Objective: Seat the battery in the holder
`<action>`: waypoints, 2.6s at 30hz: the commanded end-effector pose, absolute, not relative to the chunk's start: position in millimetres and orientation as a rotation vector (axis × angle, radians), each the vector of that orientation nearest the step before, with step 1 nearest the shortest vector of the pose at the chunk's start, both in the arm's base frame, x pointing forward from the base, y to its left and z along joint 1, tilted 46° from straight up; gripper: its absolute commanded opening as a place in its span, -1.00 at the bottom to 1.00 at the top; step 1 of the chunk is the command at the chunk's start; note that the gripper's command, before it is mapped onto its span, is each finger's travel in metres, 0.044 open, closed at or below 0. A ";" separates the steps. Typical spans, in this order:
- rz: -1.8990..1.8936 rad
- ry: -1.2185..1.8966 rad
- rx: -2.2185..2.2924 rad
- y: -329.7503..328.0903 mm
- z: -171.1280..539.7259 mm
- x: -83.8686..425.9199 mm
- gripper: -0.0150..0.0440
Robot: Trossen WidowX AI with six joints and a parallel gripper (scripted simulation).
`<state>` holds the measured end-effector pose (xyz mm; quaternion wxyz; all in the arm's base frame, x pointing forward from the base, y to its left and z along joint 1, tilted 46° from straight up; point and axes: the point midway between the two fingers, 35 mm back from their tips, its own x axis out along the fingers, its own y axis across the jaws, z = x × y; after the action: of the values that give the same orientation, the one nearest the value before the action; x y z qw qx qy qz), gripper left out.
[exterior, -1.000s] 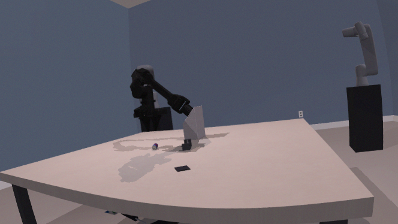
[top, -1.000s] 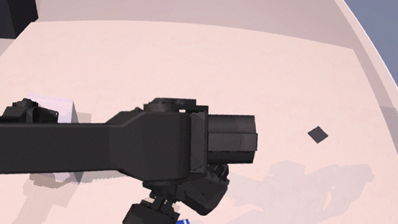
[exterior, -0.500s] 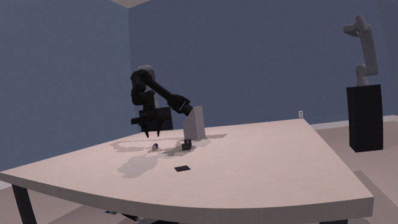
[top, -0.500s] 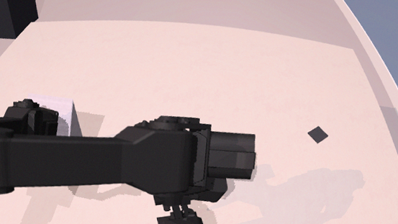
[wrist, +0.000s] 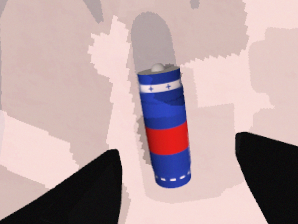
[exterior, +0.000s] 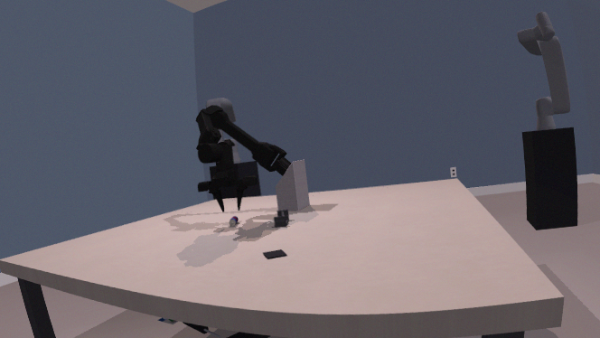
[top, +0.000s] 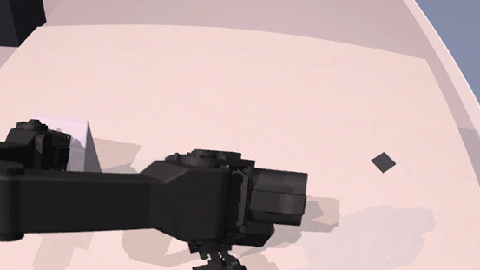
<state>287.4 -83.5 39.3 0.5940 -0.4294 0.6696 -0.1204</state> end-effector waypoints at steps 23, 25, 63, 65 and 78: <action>-0.276 1.568 -1.010 -113.0 9.8 286.2 0.30; -0.276 1.568 -1.010 -113.0 9.8 286.2 0.12; 0.335 1.689 -1.538 -42.8 20.6 290.8 -0.25; 0.450 1.694 -1.627 -36.9 16.5 291.5 -0.25; 1.243 1.595 -2.151 0.8 -11.1 291.1 -0.25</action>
<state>290.2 -10.1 -3.7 0.1631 -0.7125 0.5775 0.3636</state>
